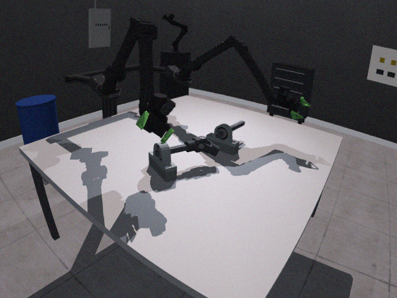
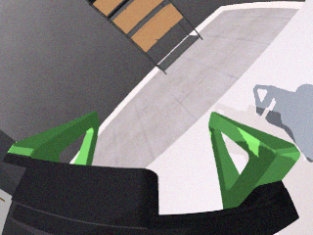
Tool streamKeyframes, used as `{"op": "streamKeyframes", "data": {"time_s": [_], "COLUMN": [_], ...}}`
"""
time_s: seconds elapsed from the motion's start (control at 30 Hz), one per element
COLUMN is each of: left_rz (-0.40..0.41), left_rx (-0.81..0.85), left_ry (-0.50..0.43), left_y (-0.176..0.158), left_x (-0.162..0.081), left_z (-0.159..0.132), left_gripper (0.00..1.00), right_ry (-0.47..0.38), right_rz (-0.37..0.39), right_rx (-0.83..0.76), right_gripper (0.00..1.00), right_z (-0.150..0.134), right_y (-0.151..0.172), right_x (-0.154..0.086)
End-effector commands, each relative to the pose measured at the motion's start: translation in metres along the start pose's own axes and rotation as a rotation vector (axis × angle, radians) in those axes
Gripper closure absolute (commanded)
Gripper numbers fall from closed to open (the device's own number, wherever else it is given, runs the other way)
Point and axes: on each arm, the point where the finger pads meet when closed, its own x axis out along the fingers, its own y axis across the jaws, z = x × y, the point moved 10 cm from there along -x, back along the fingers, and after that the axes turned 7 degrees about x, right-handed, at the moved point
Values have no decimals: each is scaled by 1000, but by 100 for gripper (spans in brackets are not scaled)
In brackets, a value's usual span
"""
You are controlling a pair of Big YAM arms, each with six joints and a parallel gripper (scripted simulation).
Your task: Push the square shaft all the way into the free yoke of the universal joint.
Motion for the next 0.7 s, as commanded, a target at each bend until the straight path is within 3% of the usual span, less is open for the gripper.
{"op": "streamKeyframes", "data": {"time_s": [0.0,0.57,0.63,0.67], "left_rz": [11,11,-15,-26], "left_rx": [5,5,18,24], "left_ry": [-9,-9,-1,10], "left_y": [8,8,6,4], "left_x": [2,2,1,1], "left_z": [5,5,18,19], "left_gripper": [0,0,23,34], "right_ry": [-8,-8,3,12], "right_rz": [-3,-3,16,23], "right_rx": [6,6,-17,-28], "right_gripper": [0,0,23,25], "right_z": [4,4,7,5], "right_y": [-1,-1,10,13], "right_x": [1,1,0,0]}}
